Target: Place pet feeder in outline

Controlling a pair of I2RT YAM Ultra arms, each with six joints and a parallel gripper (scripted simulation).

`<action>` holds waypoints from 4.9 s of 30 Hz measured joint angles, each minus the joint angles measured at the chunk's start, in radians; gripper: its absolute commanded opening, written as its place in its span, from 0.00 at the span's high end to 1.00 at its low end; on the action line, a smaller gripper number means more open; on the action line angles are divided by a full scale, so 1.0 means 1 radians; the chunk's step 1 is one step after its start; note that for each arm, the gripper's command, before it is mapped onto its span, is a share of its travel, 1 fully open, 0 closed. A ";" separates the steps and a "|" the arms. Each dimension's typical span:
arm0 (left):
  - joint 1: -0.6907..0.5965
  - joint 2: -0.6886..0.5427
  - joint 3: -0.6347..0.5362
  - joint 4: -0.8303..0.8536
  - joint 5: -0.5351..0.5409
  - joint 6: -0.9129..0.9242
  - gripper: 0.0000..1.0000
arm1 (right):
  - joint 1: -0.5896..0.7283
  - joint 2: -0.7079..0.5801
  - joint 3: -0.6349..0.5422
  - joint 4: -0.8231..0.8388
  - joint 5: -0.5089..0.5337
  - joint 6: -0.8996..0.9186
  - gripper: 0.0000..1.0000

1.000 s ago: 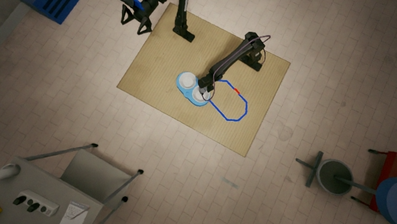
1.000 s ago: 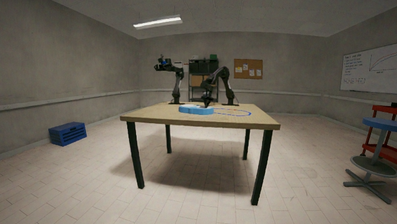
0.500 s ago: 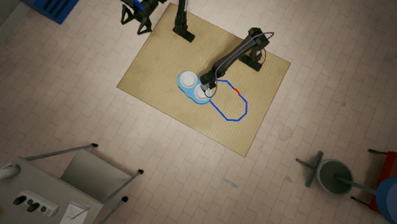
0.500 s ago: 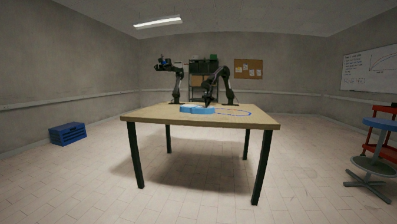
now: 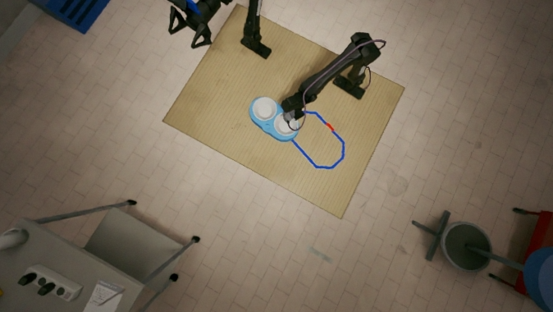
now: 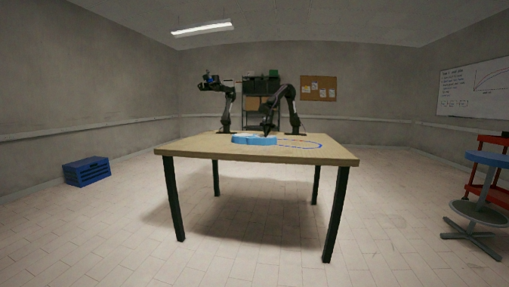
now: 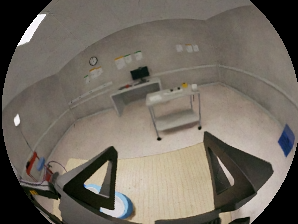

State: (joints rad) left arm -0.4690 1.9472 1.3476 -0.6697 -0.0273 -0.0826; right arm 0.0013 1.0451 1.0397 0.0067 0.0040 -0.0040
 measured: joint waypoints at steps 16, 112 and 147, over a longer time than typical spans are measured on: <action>-0.052 -0.075 -0.109 0.027 -0.015 -0.050 1.00 | 0.000 0.000 0.000 0.000 0.000 0.000 0.00; -0.404 -0.333 -0.209 -0.148 -0.108 -0.386 1.00 | 0.000 0.000 0.000 0.000 0.000 0.000 0.00; -0.267 -0.143 0.024 -0.201 -0.011 -0.020 0.70 | -0.002 0.004 0.011 0.003 -0.005 0.003 0.00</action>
State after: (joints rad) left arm -0.7361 1.8038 1.3716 -0.8707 -0.0383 -0.1028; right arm -0.0010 1.0489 1.0504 0.0097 -0.0010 -0.0006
